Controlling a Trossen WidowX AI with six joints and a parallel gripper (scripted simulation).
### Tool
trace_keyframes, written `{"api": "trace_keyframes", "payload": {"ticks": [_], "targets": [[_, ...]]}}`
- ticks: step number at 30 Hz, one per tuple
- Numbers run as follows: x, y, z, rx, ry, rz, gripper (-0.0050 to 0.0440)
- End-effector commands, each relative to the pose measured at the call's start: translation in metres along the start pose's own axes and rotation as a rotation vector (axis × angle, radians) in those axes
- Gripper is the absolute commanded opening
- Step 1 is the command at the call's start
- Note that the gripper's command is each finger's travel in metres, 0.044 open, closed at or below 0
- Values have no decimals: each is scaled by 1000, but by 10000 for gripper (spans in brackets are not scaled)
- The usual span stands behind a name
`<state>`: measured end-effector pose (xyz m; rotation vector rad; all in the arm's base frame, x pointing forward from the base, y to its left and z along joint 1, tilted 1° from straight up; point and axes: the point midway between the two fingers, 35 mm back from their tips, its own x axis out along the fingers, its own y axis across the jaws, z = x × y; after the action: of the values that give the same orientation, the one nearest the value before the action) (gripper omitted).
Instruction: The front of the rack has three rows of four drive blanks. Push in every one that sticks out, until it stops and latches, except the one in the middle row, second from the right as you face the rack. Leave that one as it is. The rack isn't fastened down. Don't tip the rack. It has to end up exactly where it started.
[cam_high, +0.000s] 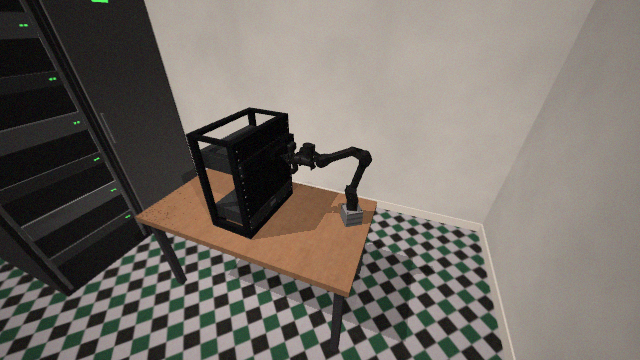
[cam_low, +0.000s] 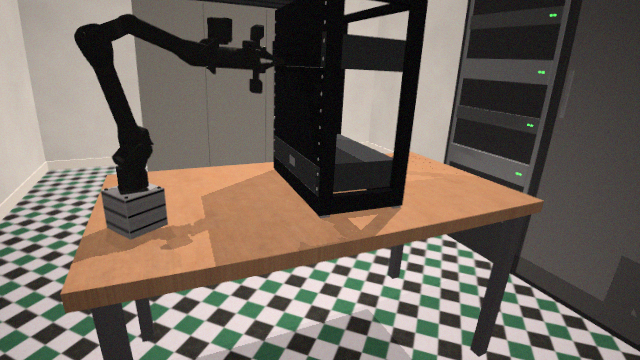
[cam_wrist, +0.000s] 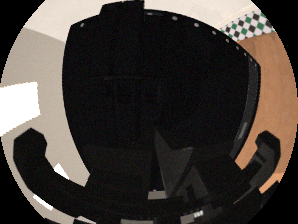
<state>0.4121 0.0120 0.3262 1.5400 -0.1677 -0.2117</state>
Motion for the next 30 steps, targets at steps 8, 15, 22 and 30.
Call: {"api": "trace_keyframes", "payload": {"ticks": [8, 15, 22, 30], "targets": [[-2, 13, 1, 18, 1, 31, 0], [8, 17, 2, 18, 1, 31, 0], [8, 17, 2, 18, 1, 31, 0], [8, 17, 2, 18, 1, 31, 0]]}}
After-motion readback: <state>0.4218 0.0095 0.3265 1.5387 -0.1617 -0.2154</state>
